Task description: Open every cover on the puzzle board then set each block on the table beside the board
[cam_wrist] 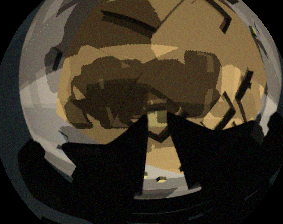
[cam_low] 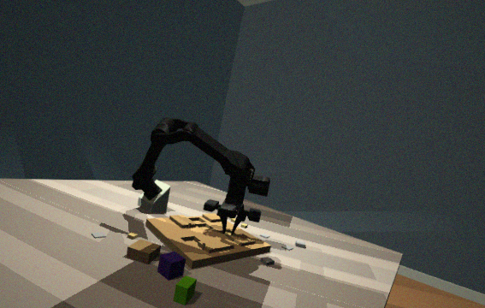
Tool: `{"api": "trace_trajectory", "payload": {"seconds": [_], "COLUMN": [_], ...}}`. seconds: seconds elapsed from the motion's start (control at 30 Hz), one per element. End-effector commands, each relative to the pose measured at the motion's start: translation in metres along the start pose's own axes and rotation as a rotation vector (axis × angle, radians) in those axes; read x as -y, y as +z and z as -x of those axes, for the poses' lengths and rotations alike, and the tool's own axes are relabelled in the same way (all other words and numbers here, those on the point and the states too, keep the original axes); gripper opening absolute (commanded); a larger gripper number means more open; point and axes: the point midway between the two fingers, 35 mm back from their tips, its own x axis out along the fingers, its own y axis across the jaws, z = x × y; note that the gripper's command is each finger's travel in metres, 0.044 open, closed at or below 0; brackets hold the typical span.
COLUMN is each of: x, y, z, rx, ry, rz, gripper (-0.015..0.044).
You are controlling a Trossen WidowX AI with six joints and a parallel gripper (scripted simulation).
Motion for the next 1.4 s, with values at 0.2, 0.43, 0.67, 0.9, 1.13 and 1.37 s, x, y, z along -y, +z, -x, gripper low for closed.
{"api": "trace_trajectory", "payload": {"seconds": [0.2,0.43,0.67,0.9,1.13,1.37], "x": [0.000,-0.001,0.000,0.000,0.001,0.001], "y": [0.000,0.000,0.000,0.000,-0.001,-0.001], "z": [0.002,0.011,0.020,0.029,0.038,0.046], "rx": [0.000,0.000,0.001,0.001,0.002,0.003], "ry": [0.001,0.001,0.001,0.000,0.000,-0.001], "rz": [0.000,0.001,0.002,0.004,0.005,0.006], "gripper": [0.0080,0.0080,0.0080,0.0080,0.0080,0.0080]}}
